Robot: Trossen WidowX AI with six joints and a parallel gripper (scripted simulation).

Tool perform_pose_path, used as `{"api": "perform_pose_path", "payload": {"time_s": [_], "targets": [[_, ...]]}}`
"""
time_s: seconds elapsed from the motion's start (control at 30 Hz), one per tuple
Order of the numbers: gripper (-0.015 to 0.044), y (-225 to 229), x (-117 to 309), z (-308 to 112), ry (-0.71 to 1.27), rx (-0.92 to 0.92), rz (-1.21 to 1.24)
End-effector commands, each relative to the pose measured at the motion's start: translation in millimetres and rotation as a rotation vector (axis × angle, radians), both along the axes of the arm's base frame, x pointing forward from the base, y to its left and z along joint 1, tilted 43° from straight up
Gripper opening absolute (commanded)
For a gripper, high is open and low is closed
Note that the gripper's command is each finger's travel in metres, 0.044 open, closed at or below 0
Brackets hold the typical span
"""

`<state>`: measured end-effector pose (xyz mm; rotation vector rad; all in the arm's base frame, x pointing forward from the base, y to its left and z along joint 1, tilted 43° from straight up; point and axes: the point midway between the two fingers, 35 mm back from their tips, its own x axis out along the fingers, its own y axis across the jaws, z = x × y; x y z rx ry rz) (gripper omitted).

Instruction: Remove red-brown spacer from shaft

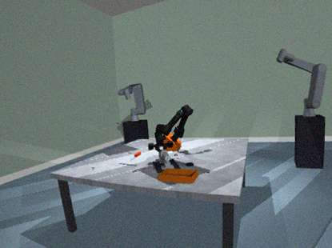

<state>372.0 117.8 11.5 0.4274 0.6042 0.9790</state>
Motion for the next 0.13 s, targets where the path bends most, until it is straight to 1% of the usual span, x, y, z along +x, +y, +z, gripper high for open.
{"api": "perform_pose_path", "payload": {"time_s": [0.0,0.1], "targets": [[0.0184,-0.3,0.1,-0.1,0.0,0.0,-0.001],[0.0262,-0.3,0.1,-0.1,0.0,0.0,-0.001]]}}
